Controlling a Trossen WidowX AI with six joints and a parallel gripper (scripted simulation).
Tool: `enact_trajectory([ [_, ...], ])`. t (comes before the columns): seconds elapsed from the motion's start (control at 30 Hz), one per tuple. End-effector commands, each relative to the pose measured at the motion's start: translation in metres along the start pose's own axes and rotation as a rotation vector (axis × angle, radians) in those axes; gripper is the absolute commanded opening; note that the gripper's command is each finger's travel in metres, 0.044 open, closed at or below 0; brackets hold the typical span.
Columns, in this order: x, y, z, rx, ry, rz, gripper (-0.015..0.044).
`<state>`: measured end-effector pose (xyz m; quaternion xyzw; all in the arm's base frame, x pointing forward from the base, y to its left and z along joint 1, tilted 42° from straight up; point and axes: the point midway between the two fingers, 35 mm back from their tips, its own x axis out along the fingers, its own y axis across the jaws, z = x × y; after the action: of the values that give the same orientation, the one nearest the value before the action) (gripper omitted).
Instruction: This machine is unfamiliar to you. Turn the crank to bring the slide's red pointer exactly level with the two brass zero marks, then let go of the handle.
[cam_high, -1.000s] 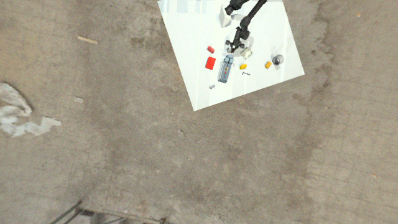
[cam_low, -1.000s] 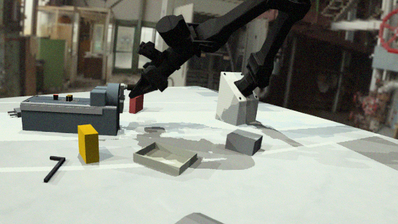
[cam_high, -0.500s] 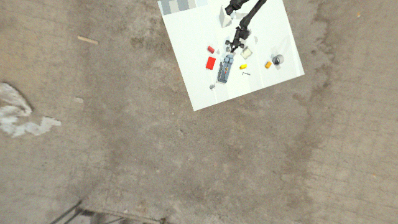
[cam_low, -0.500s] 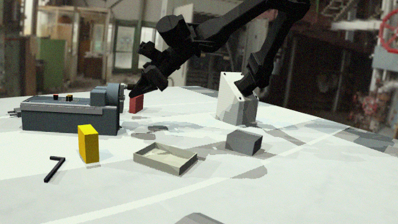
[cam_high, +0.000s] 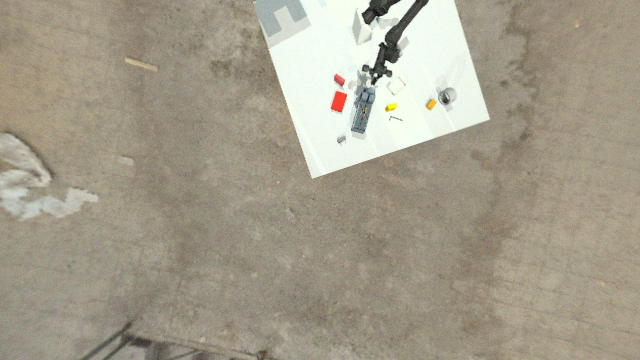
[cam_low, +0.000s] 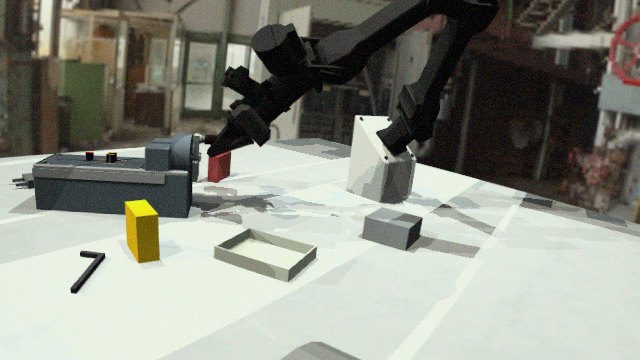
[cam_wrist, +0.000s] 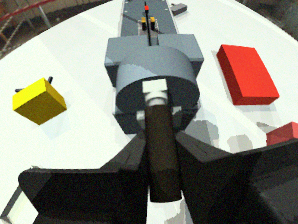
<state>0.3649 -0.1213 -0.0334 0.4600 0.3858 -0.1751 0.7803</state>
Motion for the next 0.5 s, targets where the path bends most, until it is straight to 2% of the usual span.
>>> enact_trajectory([
  [0.0,-0.001,-0.0093,0.0005,0.011,-0.006,-0.021,0.0],
  [0.47,-0.0007,-0.0108,0.0002,0.011,-0.006,-0.022,0.0],
])
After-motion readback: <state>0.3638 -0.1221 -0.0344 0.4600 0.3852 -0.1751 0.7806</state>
